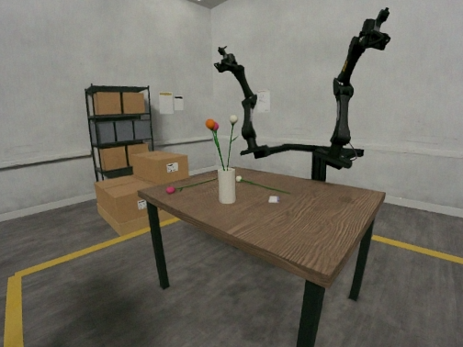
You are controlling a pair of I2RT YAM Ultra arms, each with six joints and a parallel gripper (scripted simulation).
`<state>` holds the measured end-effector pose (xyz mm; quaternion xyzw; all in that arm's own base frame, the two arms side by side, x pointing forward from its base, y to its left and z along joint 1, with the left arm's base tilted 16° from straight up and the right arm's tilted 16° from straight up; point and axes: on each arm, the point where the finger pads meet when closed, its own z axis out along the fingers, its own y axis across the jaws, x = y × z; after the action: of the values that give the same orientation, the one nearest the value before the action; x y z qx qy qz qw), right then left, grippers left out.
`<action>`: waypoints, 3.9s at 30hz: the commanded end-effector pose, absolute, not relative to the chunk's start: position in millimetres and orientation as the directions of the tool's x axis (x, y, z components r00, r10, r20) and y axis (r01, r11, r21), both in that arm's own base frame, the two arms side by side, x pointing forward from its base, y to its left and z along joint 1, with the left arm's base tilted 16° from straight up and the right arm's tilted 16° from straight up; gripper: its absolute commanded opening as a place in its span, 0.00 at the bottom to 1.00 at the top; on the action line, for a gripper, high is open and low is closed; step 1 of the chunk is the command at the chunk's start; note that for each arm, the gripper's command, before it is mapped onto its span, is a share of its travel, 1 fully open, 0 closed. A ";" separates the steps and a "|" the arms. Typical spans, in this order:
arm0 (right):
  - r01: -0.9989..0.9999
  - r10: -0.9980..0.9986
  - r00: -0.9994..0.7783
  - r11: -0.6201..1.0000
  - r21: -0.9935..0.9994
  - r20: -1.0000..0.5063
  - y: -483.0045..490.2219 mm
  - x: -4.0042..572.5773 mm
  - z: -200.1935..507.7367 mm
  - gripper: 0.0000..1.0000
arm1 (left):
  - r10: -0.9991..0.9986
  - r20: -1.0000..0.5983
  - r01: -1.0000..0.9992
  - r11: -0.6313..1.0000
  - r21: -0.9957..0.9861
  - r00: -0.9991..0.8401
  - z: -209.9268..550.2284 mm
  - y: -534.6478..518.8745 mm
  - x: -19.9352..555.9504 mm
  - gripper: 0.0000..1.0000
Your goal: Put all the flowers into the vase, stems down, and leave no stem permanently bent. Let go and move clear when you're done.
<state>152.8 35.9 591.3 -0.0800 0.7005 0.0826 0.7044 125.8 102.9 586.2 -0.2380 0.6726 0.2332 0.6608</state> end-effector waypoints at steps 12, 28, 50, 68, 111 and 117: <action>-0.136 -0.008 -0.011 0.991 -0.006 -1.000 23.1 160.3 590.2 0.60 | 0.028 -0.999 -0.857 0.515 -0.003 0.020 598.9 127.3 75.1 0.30; -0.059 -0.007 -0.011 0.998 -0.006 -1.000 10.7 161.6 590.2 0.60 | 0.034 -0.999 -0.973 0.231 -0.001 0.009 599.0 143.9 32.9 0.30; -0.005 -0.006 -0.012 1.000 -0.006 -1.000 2.0 162.0 590.2 0.60 | 0.035 -0.999 -1.000 0.021 -0.003 0.004 599.0 147.6 1.8 0.30; 0.004 -0.006 -0.012 1.000 -0.006 -1.000 0.4 162.0 590.2 0.60 | 0.035 -0.999 -1.000 0.005 -0.003 0.003 599.0 147.6 -0.6 0.30; 0.000 -0.005 -0.001 1.000 -0.005 -1.000 -0.3 319.0 511.0 0.60 | -0.001 -1.000 -1.000 0.008 -0.003 0.003 511.1 318.8 2.3 0.30; 0.000 -0.005 -0.014 1.000 -0.005 -1.000 -0.6 352.6 470.3 0.60 | -0.021 -1.000 -1.000 0.008 -0.003 0.003 467.8 355.2 2.8 0.30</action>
<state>341.1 -1.6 466.7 0.0049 0.7382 -0.0034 0.6745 3.8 342.0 460.1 -0.5230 0.5320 0.4677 0.4740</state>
